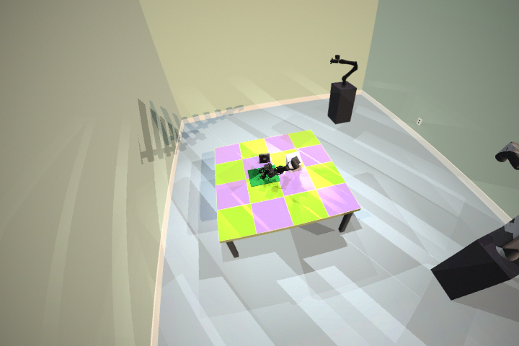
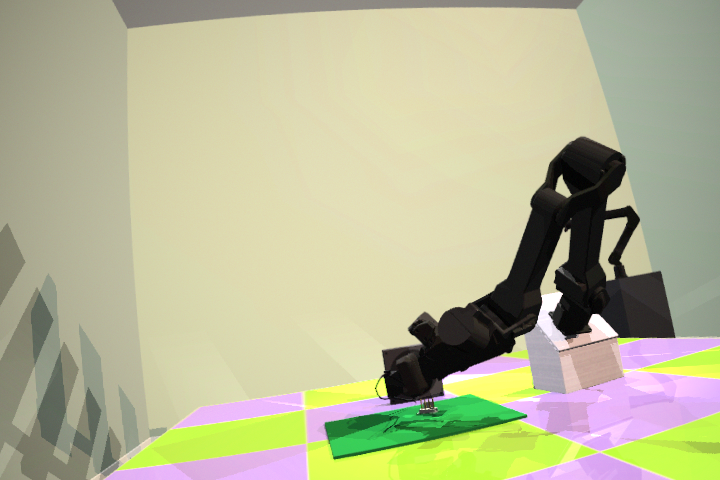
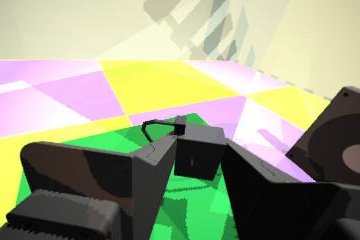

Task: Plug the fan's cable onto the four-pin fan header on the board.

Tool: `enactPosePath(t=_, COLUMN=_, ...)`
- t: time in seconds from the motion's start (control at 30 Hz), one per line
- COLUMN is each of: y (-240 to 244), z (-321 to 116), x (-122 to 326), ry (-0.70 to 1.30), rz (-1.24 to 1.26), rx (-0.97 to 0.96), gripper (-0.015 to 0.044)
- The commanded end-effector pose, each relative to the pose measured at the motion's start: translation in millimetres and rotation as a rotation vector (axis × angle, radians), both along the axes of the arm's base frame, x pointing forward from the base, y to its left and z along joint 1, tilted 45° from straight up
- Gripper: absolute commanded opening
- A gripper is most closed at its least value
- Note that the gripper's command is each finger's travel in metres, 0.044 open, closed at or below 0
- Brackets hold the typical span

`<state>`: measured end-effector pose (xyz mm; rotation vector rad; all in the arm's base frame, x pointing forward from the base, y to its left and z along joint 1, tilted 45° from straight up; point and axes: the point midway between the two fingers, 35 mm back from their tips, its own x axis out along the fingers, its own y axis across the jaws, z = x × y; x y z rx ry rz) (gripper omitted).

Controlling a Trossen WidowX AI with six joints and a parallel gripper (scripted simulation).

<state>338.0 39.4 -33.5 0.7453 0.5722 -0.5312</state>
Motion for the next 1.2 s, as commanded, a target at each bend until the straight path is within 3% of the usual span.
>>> enactPosePath(t=0.0, y=-1.9, z=8.9, x=-3.4, ry=-0.055, rz=-0.032, rx=0.007, gripper=0.0)
enactPosePath(t=1.17, y=-5.0, z=10.3, x=-5.7, ry=-0.052, rz=-0.034, rx=0.005, gripper=0.0)
